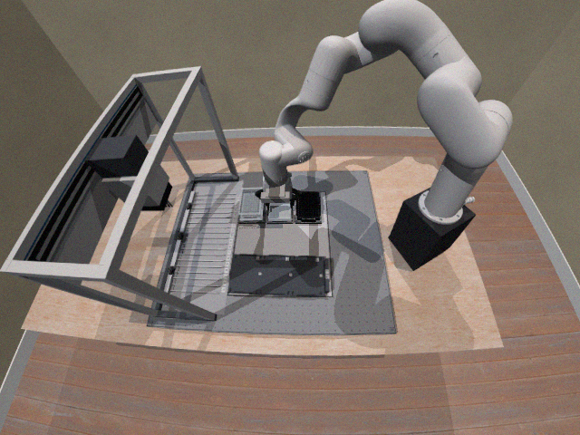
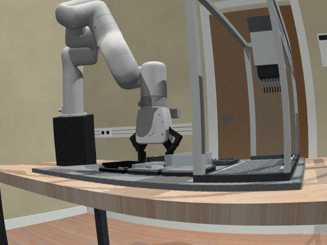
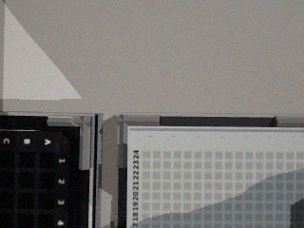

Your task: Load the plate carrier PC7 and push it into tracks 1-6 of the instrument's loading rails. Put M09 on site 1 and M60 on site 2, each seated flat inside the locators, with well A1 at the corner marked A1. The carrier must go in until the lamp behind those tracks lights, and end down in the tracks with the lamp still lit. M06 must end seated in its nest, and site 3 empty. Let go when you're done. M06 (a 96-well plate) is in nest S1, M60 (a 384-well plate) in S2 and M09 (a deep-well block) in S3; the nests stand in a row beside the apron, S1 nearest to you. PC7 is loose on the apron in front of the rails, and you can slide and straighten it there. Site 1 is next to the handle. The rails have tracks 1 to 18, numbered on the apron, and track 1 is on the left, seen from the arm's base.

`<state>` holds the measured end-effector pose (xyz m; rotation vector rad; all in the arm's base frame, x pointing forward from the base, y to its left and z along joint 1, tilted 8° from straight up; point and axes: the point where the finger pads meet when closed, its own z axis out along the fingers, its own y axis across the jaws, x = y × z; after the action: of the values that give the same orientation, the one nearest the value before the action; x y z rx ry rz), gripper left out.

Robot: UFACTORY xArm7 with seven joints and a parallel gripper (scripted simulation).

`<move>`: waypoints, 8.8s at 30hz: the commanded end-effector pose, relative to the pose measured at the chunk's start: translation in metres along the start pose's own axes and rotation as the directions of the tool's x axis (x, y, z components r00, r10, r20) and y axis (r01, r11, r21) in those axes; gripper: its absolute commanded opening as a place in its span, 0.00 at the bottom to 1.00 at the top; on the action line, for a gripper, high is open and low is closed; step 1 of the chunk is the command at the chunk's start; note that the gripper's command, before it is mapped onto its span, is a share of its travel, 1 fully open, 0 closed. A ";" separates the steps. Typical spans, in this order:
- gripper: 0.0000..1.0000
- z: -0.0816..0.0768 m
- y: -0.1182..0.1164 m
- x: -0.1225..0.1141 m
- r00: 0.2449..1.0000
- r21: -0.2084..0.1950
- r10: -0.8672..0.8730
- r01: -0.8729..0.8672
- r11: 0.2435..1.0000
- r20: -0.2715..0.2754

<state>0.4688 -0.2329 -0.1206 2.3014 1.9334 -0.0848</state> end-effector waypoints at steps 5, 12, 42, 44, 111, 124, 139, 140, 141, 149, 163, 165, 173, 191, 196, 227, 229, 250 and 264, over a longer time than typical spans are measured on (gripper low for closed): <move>0.00 -0.001 0.002 0.000 1.000 -0.004 0.000 0.000 1.000 0.001; 0.00 -0.001 0.002 0.000 1.000 -0.004 0.000 0.000 1.000 0.001; 0.00 -0.015 0.002 0.000 1.000 -0.004 0.000 0.000 1.000 0.001; 0.00 -0.016 0.002 0.000 1.000 -0.004 0.000 0.000 1.000 0.001; 0.00 -0.093 0.002 0.000 1.000 -0.004 0.000 0.000 1.000 0.001; 0.00 -0.113 0.002 0.000 1.000 -0.004 0.000 0.000 1.000 0.001; 0.00 -0.113 0.002 0.025 1.000 -0.004 0.024 -0.024 1.000 0.001; 0.00 -0.113 0.002 0.030 1.000 -0.004 0.024 -0.024 1.000 0.001; 0.00 -0.113 0.002 0.035 1.000 -0.004 0.024 -0.024 1.000 0.001; 0.00 -0.112 0.003 0.065 1.000 -0.004 0.024 -0.024 1.000 0.000; 0.00 -0.112 0.003 0.125 1.000 -0.004 0.024 -0.024 1.000 0.000; 0.00 -0.112 0.003 0.135 1.000 -0.004 0.024 -0.024 1.000 0.000; 0.00 -0.112 0.004 0.175 1.000 -0.004 0.024 -0.024 1.000 0.000; 0.00 -0.112 0.005 0.256 1.000 -0.004 0.024 -0.024 1.000 -0.001; 0.00 -0.112 0.005 0.269 1.000 -0.004 0.024 -0.024 1.000 -0.001; 0.00 -0.102 0.005 0.269 1.000 -0.004 0.024 -0.024 1.000 -0.001; 0.00 -0.100 0.005 0.269 1.000 -0.004 0.024 -0.024 1.000 -0.001; 0.00 -0.069 0.005 0.269 1.000 -0.004 0.024 -0.024 1.000 -0.001; 0.00 -0.049 0.006 0.269 1.000 -0.004 0.024 -0.024 1.000 -0.001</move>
<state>0.5169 0.0354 -0.1031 2.3243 1.9051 -0.0833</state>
